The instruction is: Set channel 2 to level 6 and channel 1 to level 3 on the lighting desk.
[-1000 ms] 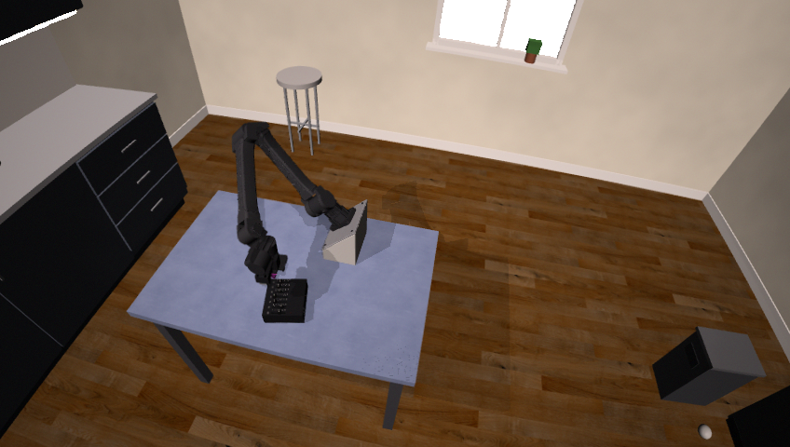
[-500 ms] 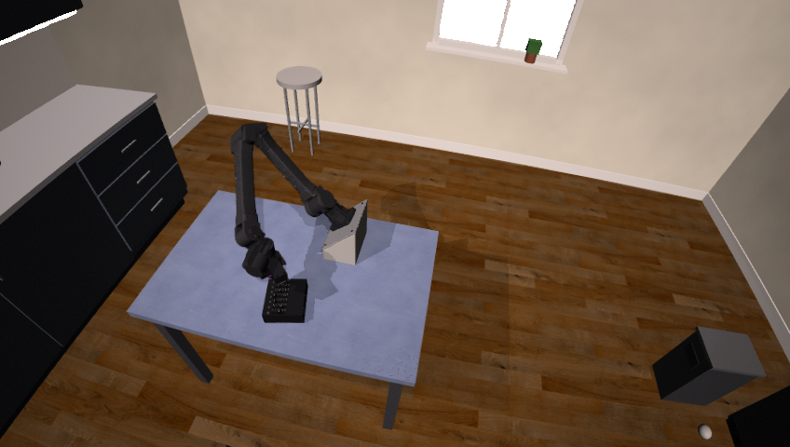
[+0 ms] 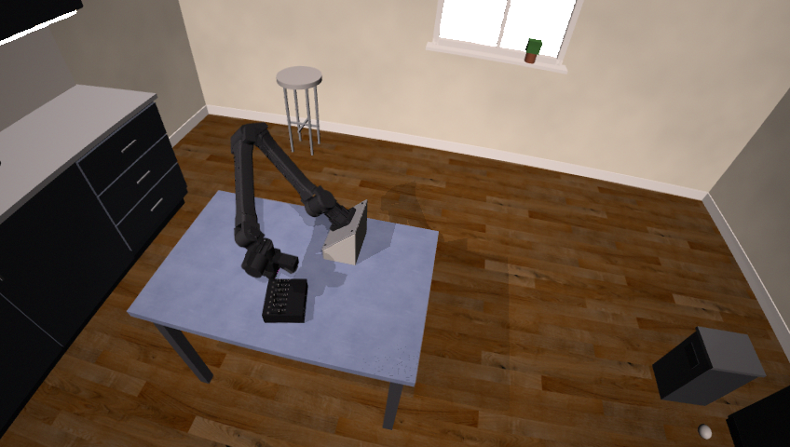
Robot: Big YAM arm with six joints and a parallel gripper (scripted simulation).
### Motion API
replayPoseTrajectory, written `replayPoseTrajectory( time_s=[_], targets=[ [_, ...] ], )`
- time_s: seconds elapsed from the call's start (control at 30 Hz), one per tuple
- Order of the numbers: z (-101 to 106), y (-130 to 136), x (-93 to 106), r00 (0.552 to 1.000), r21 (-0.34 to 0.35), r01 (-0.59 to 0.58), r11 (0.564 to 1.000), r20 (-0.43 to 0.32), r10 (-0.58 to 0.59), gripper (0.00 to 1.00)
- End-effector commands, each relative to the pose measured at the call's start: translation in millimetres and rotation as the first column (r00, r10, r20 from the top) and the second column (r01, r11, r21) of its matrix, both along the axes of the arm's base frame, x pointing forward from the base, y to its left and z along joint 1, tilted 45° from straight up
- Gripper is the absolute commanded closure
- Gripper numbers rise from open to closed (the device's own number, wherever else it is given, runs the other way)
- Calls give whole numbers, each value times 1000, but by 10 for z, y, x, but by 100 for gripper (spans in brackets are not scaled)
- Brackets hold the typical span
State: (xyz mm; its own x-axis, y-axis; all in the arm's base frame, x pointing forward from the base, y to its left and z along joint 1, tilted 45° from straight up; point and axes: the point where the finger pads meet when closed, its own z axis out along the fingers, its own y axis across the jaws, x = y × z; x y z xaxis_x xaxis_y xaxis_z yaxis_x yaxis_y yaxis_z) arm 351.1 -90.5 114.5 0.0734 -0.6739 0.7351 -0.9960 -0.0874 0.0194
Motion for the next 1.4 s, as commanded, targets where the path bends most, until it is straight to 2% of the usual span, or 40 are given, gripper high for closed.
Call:
replayPoseTrajectory(
  time_s=[0.0, 0.27, 0.37, 1.37],
  targets=[
    [110, -27, 124, 970, 42, -205, 978, -128, 209, 100],
    [111, -3, 131, 968, 42, -212, 976, -127, 215, 100],
    [40, 1, 131, 965, 45, -212, 976, -149, 216, 100],
    [7, -34, 100, 965, 44, -204, 978, -157, 208, 100]
  ],
)
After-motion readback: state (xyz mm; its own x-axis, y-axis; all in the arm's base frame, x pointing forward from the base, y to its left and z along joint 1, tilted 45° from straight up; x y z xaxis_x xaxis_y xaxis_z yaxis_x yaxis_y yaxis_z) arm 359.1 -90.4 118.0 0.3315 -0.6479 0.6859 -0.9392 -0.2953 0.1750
